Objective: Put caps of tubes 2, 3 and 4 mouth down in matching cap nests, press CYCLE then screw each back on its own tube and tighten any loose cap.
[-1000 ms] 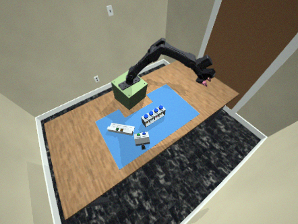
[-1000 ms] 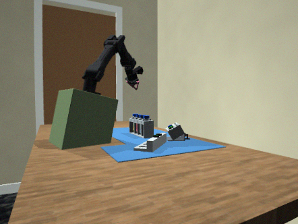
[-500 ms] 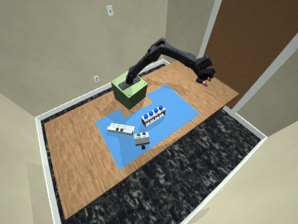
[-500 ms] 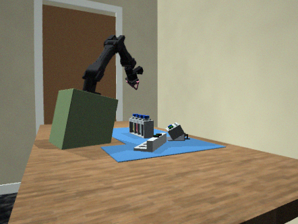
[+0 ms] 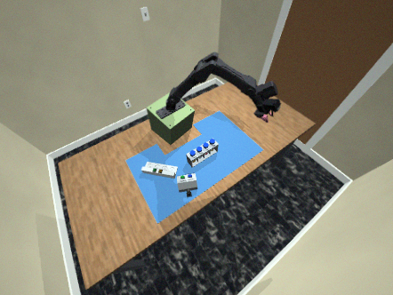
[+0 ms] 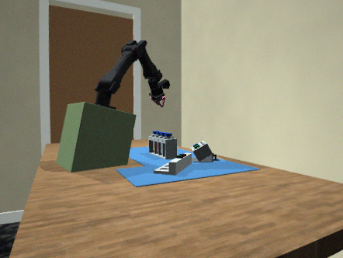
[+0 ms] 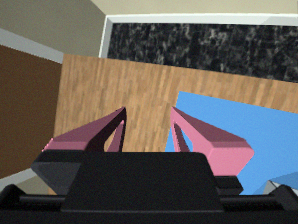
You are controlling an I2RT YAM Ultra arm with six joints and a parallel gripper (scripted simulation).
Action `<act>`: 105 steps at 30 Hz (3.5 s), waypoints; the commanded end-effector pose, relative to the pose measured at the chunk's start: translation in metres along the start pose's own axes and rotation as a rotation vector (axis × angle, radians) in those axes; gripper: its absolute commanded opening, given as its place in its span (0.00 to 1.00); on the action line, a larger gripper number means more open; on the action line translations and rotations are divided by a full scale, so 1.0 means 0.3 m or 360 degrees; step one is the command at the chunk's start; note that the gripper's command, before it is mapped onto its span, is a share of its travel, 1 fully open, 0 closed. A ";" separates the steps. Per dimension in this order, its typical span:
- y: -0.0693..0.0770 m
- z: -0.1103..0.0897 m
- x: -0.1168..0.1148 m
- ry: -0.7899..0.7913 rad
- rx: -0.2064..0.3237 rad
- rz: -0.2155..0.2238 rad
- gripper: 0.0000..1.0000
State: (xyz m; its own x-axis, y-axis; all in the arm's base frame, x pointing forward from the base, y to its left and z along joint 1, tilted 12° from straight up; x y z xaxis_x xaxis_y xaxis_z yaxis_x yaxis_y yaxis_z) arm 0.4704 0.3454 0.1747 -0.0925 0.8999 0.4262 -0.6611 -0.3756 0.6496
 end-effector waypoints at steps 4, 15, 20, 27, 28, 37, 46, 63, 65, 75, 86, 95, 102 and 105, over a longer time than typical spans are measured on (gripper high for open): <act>0.050 0.054 0.043 0.0022 -0.0069 0.0075 0.49; 0.042 0.083 -0.100 0.0075 -0.0044 -0.0045 0.49; 0.041 0.096 -0.174 0.0120 -0.0007 -0.0157 0.49; 0.043 0.106 -0.257 0.0121 -0.0008 -0.0158 0.49; 0.044 0.108 -0.273 0.0121 -0.0008 -0.0158 0.49; 0.044 0.111 -0.299 0.0122 -0.0008 -0.0159 0.49; 0.055 0.118 -0.411 0.0160 0.0039 -0.0264 0.49; 0.092 0.114 -0.642 0.0203 0.0127 -0.0402 0.49; 0.099 0.111 -0.673 0.0215 0.0159 -0.0445 0.49; 0.132 0.095 -0.798 0.0232 0.0229 -0.0520 0.49; 0.188 0.056 -0.965 0.0241 0.0304 -0.0583 0.49; 0.230 0.022 -1.067 0.0243 0.0350 -0.0614 0.49; 0.277 -0.020 -1.165 0.0244 0.0383 -0.0636 0.49; 0.298 -0.040 -1.202 0.0240 0.0461 -0.0673 0.49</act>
State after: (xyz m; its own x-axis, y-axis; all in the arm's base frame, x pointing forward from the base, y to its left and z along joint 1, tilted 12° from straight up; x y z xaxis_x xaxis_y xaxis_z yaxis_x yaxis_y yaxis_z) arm 0.4356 -0.0044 0.0636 0.0380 0.9991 0.0211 -0.4212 -0.0032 0.9070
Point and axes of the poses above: the point where the finger pads meet when closed, its own y axis back along the fingers, its own x axis across the jaws, z = x × y, the point moved 2 cm from there along y, back along the fingers, and after that the axes turned 7 degrees about -y, right-handed, at the moved point
